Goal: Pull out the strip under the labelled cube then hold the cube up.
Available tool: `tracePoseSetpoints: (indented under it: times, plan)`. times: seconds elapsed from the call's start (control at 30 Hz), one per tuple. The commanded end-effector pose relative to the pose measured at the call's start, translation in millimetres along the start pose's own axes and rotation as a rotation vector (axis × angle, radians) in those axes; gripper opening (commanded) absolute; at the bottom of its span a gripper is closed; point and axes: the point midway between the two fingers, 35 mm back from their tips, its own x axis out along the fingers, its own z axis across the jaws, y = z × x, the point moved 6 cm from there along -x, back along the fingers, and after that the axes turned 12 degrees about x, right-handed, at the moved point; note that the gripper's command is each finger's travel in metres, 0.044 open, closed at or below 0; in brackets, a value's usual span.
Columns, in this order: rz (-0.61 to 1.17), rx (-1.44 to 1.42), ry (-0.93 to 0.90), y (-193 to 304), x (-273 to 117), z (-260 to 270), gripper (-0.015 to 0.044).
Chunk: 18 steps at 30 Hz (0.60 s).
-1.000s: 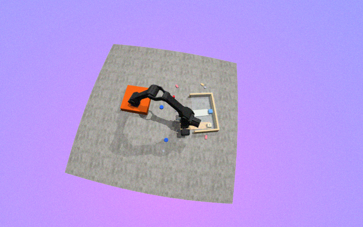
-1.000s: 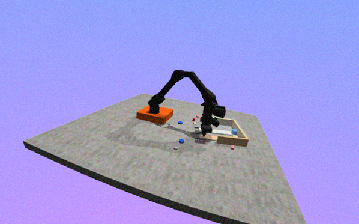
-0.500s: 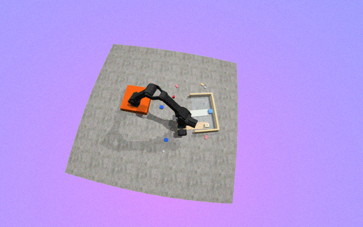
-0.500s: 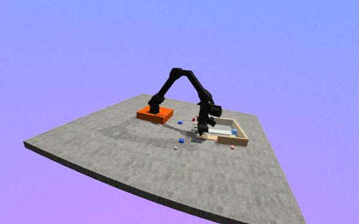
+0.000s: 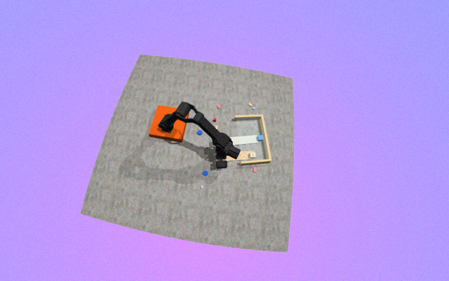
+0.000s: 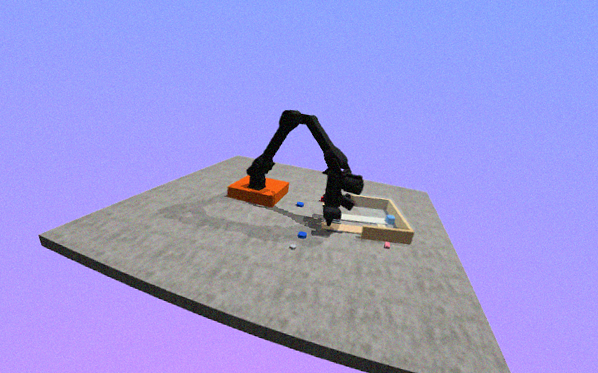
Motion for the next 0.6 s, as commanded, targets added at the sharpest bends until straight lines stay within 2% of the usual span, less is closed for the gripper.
tracePoseSetpoints:
  times: [0.0, 0.57]
  plan:
    - [0.029, 0.005, 0.001, 12, 5, -3, 0.0000]
    - [0.030, 0.005, 0.002, 37, 6, -9, 0.0000]
